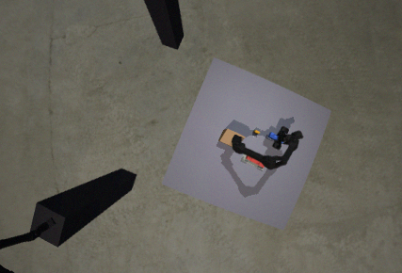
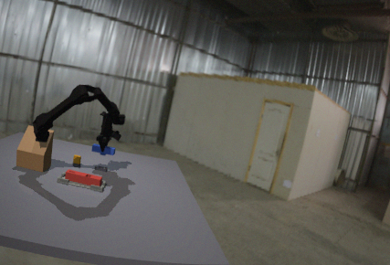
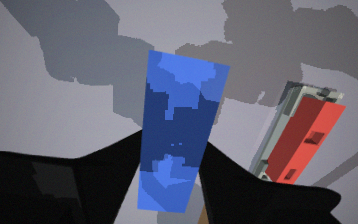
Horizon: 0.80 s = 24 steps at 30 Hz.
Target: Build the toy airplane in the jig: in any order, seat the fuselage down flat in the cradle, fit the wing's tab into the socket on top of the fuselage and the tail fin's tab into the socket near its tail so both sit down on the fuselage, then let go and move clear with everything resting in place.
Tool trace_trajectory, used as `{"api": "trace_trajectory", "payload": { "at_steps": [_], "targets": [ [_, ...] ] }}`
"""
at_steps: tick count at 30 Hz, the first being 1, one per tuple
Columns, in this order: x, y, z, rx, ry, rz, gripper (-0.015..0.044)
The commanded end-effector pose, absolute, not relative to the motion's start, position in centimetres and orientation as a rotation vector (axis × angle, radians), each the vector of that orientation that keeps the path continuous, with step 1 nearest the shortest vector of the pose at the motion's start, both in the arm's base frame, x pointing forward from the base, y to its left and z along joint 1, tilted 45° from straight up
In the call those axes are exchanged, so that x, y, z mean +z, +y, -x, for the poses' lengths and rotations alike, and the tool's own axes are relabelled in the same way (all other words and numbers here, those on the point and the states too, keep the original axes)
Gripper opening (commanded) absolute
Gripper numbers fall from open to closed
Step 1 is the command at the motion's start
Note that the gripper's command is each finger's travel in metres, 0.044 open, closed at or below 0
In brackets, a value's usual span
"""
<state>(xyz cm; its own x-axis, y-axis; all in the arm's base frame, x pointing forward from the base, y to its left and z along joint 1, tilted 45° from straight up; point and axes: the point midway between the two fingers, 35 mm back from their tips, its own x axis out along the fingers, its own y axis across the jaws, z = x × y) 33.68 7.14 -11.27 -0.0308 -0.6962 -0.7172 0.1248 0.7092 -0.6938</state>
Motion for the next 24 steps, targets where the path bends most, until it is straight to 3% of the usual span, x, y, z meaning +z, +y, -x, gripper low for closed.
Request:
{"api": "trace_trajectory", "payload": {
  "at_steps": [1, 11, 24],
  "targets": [
    [-10.3, 8.0, -33.8, -0.707, 1.464, 0.487, 0.0],
    [-8.4, 9.5, -33.5, -0.715, 1.474, 0.486, 0.0],
    [-5.9, 6.3, -34.4, -0.523, 1.57, 0.658, 0.0]
  ]
}}
